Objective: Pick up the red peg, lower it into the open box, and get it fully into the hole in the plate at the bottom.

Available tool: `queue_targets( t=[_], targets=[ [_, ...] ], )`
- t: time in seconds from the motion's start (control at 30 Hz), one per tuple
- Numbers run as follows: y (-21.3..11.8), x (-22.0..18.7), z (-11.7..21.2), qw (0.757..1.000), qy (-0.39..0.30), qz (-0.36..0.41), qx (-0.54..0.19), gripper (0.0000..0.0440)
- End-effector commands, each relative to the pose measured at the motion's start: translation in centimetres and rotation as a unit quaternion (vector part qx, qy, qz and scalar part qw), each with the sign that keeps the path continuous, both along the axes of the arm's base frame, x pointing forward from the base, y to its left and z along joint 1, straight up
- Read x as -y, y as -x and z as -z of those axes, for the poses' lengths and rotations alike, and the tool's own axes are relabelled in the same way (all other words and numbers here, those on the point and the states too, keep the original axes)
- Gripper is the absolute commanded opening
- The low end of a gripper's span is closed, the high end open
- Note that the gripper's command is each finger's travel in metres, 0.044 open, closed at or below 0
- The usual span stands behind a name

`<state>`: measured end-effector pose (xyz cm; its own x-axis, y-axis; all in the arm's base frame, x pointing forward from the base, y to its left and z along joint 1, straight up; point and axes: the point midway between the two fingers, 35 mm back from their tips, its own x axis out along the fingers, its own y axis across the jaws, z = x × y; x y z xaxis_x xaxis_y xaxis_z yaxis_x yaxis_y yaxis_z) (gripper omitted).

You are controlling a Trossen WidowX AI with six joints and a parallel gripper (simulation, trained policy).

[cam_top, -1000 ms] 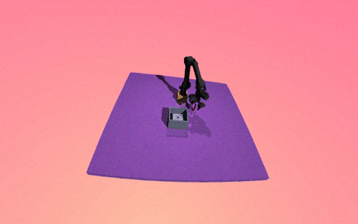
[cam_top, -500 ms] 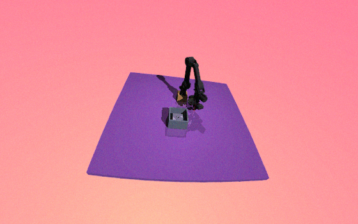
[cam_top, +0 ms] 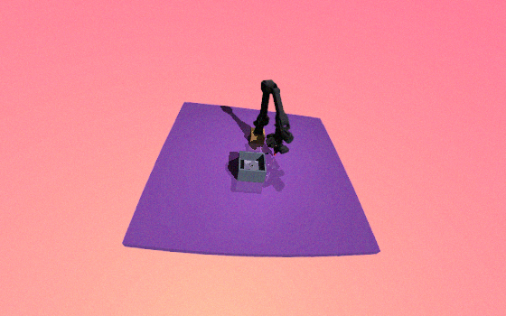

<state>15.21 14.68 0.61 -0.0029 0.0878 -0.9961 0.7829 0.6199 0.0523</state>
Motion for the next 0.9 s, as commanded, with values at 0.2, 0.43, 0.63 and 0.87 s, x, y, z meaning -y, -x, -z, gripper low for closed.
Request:
queue_targets(
  t=[0.2,0.43,0.63,0.87],
  targets=[
    [-2.4,0.2,-4.0,0.997,0.004,-0.039,0.059,0.0004],
    [-4.7,0.6,-7.3,0.994,0.010,-0.051,0.099,0.0002],
    [-6.8,1.5,-9.8,0.991,0.019,-0.049,0.126,0.0000],
    [-9.3,3.6,-11.0,0.989,0.031,-0.028,0.143,0.0000]
  ],
)
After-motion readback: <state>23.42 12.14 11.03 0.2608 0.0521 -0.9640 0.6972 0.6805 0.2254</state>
